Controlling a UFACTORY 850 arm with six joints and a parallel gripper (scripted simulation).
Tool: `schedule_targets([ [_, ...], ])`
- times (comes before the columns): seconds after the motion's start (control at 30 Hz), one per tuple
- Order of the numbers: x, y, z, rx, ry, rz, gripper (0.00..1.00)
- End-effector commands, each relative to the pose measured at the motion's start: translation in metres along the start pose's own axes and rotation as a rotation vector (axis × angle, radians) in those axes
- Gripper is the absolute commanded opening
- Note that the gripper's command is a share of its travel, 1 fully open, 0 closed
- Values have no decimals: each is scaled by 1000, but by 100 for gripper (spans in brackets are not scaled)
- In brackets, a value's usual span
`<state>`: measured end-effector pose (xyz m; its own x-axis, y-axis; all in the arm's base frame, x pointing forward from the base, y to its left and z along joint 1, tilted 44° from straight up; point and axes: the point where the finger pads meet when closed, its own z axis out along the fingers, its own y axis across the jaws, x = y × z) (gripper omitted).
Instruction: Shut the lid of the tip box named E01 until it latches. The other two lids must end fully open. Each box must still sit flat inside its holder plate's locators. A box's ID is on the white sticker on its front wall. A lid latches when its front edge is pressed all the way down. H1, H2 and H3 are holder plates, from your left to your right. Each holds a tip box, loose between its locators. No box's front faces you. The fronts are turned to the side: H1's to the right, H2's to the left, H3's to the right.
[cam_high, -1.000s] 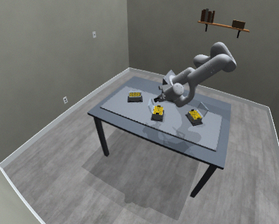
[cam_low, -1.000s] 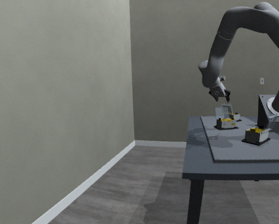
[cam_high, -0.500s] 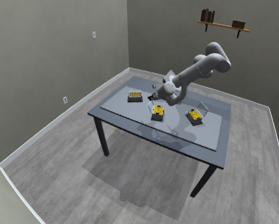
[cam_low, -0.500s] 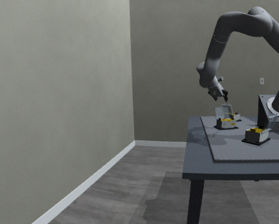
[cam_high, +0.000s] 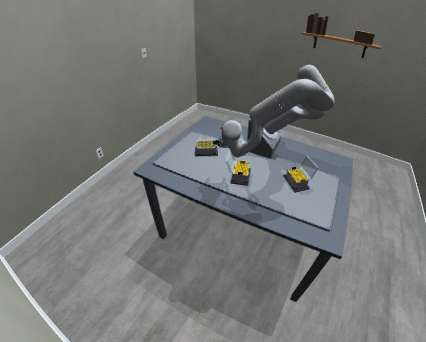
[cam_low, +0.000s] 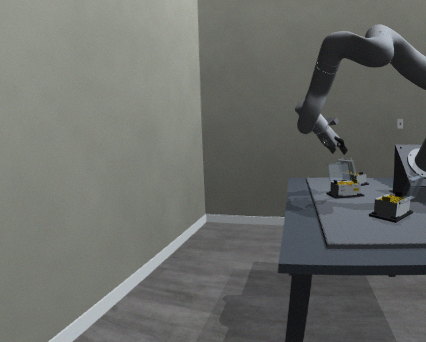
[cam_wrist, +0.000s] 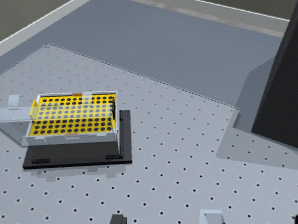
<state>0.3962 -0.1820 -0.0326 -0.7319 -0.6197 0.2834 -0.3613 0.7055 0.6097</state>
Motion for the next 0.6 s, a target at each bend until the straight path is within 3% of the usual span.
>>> schedule_targets([
  [0.0, 10, -15, 9, -2, 0, 3, 100],
  [0.57, 45, -65, 44, -2, 0, 3, 100],
])
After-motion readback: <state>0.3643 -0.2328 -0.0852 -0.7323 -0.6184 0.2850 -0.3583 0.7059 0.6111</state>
